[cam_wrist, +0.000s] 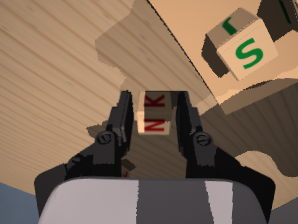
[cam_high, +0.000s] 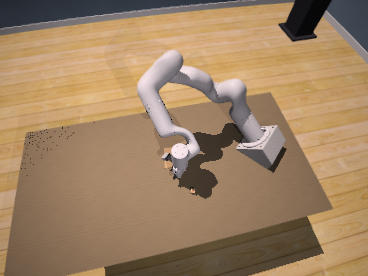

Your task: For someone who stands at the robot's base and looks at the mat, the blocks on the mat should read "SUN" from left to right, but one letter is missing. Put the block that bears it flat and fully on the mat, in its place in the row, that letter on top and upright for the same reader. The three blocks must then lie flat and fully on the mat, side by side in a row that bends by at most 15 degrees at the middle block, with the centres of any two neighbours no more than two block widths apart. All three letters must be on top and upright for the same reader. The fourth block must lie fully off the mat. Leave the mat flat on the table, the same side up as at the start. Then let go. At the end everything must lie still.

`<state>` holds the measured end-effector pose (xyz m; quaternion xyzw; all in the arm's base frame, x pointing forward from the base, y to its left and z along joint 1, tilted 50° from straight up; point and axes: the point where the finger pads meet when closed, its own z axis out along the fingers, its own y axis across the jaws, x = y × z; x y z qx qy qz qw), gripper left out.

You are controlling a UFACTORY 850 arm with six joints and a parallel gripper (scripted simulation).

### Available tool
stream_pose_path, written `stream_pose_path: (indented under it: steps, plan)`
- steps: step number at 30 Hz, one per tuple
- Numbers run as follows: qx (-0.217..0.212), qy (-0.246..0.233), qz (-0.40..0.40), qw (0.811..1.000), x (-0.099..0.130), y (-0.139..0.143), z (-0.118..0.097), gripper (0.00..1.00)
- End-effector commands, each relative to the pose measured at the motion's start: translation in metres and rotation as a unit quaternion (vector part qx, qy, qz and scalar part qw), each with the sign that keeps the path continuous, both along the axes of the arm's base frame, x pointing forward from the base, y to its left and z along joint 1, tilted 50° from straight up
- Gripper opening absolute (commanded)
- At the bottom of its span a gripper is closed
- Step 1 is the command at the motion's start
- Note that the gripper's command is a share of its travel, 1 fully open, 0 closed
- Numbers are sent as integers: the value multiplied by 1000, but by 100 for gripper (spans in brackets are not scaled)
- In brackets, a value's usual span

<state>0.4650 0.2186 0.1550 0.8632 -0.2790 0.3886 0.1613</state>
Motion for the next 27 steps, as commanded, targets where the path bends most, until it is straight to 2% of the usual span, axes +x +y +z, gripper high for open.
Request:
stream_pose_path:
  steps: [1,12,13,27]
  plan:
    - [0,0,0,1000,0,1,0,42]
    - [0,0,0,1000,0,1,0,42]
    - [0,0,0,1000,0,1,0,21]
    - [0,0,0,1000,0,1,0,21]
